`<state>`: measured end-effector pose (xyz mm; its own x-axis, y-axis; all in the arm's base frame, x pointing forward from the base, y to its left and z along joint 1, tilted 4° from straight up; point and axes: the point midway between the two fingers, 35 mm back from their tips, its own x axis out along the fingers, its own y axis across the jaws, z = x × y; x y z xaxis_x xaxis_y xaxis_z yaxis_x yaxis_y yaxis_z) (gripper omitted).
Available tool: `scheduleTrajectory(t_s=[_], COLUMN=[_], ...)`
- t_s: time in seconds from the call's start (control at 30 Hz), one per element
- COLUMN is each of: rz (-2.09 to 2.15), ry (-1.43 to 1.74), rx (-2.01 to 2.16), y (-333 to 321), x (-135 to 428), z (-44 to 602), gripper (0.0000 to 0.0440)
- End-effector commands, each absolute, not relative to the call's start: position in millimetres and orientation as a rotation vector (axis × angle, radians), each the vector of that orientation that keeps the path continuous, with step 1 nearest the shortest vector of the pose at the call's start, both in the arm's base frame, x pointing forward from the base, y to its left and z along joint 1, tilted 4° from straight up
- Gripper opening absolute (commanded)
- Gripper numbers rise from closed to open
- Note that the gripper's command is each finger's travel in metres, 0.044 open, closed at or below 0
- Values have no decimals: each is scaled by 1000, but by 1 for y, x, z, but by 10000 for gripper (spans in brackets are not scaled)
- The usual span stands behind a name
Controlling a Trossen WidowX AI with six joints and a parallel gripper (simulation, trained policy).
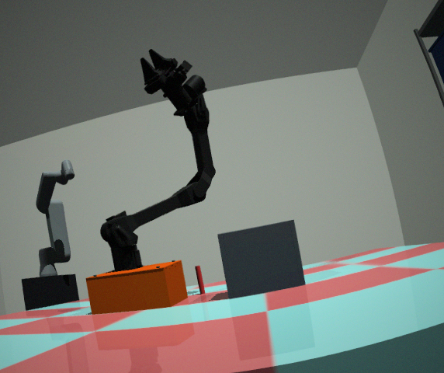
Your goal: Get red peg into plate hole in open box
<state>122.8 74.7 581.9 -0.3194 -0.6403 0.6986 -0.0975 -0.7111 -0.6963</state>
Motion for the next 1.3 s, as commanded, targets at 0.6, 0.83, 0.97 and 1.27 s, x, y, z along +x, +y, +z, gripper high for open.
scheduleTrajectory(t_s=[0.6,0.83,0.97,1.27], rz=[-1815,-1698,-1627,-1458], ry=[496,349,276,137], rx=[-1146,-976,-875,-641], y=[31,8,-7,-40], x=[46,30,25,22], z=[578,573,570,559], gripper=[439,439,439,439])
